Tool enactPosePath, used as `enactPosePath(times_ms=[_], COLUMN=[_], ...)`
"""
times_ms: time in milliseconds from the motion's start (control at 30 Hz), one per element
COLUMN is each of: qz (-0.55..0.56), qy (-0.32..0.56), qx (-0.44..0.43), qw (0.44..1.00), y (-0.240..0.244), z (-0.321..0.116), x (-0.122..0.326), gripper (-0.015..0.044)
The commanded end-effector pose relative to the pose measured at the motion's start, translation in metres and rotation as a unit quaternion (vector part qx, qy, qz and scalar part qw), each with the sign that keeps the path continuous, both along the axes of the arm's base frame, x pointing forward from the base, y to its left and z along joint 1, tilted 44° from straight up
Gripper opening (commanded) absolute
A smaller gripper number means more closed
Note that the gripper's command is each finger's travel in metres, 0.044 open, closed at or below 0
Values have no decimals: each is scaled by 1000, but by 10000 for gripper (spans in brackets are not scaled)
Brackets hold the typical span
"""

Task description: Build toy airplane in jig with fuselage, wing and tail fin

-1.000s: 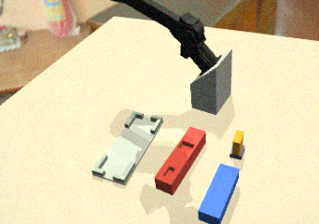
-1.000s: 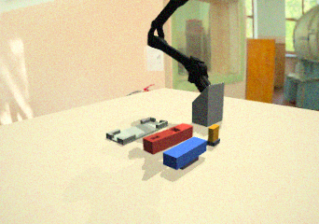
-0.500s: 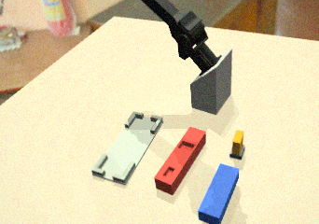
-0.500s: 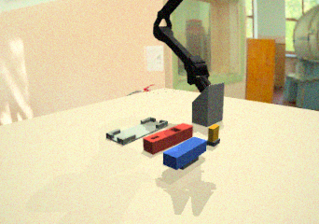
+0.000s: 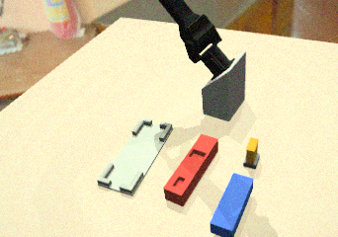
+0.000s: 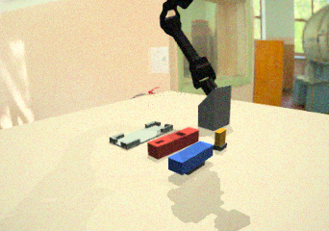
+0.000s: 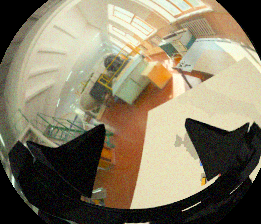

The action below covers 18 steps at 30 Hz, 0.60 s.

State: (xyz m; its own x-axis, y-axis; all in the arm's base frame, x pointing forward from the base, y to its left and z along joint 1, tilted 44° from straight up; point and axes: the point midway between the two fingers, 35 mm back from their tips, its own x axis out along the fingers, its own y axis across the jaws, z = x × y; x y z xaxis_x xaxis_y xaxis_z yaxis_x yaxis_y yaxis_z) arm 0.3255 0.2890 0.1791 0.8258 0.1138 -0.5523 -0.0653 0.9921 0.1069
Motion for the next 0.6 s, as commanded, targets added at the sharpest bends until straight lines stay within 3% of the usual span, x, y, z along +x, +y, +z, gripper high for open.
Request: enactPosePath(times_ms=[0,300,567], qz=[-57,-171,-247], qy=[77,255,440], qx=[-85,-228,-326], qw=[992,924,799], y=[-53,-173,-274], z=[-54,-136,-176], x=[15,7,-46], gripper=[440,440,440])
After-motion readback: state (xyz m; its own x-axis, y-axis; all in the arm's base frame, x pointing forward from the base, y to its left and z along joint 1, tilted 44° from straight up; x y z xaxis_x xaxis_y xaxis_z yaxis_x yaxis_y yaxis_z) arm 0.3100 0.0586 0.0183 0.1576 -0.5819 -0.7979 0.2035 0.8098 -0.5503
